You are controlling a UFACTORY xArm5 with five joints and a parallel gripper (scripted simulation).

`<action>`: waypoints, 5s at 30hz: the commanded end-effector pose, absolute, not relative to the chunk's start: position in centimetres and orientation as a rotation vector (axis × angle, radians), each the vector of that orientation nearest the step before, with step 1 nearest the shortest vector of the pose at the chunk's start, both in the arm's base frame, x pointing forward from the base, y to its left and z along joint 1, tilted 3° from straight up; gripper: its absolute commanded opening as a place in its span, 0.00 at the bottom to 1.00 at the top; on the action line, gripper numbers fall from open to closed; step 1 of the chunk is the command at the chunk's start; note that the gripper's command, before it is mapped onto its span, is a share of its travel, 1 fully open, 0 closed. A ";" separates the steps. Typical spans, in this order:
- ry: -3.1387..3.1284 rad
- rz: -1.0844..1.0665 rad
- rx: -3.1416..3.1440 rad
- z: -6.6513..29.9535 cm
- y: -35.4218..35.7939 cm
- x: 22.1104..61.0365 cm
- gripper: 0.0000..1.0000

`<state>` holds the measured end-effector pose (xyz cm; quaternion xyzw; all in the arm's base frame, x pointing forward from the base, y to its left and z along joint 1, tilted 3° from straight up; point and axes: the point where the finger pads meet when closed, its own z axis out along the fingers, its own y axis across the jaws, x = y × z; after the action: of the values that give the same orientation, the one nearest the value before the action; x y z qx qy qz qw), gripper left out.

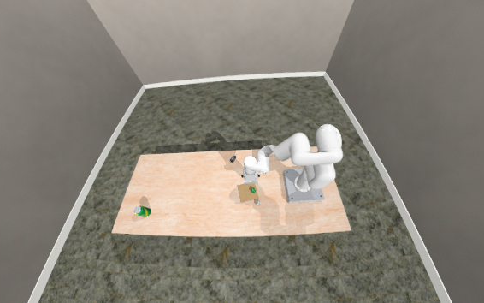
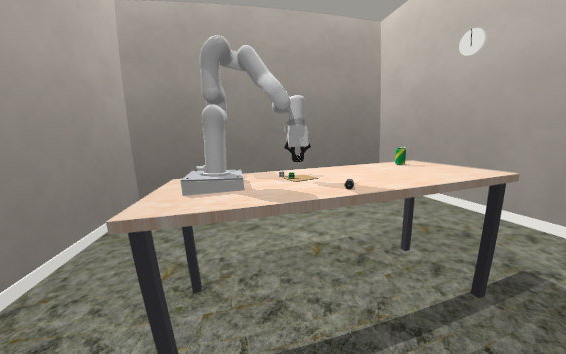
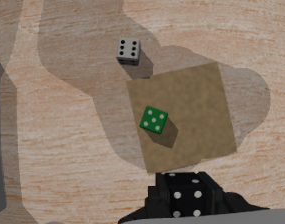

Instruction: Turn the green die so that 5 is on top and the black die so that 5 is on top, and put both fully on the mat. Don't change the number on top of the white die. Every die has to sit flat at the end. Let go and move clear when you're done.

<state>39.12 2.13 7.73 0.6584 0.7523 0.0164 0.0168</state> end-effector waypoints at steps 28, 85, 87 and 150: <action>3.022 0.035 0.696 7.3 12.3 40.4 0.27; 2.674 0.140 -0.736 6.4 23.0 38.7 0.27; 2.633 0.154 -0.726 6.4 22.9 38.6 0.27; 2.070 0.295 -0.590 0.4 22.7 38.7 0.27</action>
<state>38.52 22.63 1.36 -0.2407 0.8441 0.1201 0.4638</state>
